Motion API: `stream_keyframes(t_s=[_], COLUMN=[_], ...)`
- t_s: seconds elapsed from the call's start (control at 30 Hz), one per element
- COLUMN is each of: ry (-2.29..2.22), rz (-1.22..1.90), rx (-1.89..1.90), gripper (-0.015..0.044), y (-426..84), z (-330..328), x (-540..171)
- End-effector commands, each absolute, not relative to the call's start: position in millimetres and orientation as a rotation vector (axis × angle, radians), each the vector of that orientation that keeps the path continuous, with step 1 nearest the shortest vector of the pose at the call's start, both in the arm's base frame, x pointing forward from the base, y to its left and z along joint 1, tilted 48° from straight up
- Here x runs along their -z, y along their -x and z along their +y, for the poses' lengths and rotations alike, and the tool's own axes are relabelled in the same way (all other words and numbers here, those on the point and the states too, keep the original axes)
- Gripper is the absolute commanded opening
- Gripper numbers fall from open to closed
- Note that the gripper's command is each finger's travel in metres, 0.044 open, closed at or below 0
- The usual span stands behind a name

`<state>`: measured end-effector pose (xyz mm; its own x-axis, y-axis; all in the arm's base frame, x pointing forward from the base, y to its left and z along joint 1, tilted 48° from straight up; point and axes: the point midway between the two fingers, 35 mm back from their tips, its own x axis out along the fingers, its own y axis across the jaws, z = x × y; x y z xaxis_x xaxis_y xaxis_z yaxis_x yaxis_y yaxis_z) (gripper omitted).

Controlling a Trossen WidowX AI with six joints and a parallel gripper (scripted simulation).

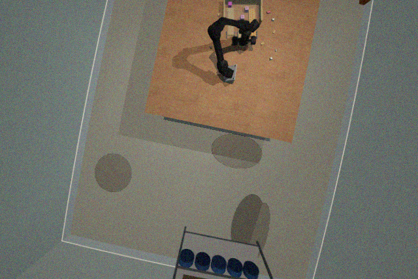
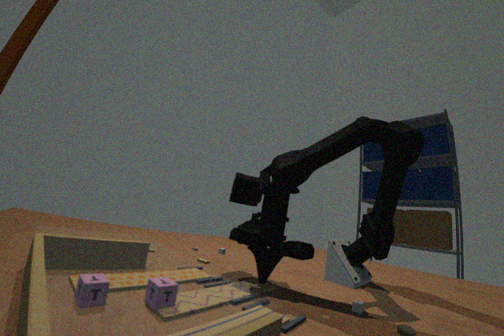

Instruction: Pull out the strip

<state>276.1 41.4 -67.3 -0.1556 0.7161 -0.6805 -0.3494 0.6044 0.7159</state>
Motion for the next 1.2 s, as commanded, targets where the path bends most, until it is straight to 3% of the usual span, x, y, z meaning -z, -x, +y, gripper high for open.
stream_keyframes(t_s=[0.0,1.17], ry=[-0.331,-0.331], rz=[1.477,1.480], rx=[-0.966,-0.965], gripper=[0.0000,0.0000], y=[-261,-213], z=[41,23], x=[72,79])
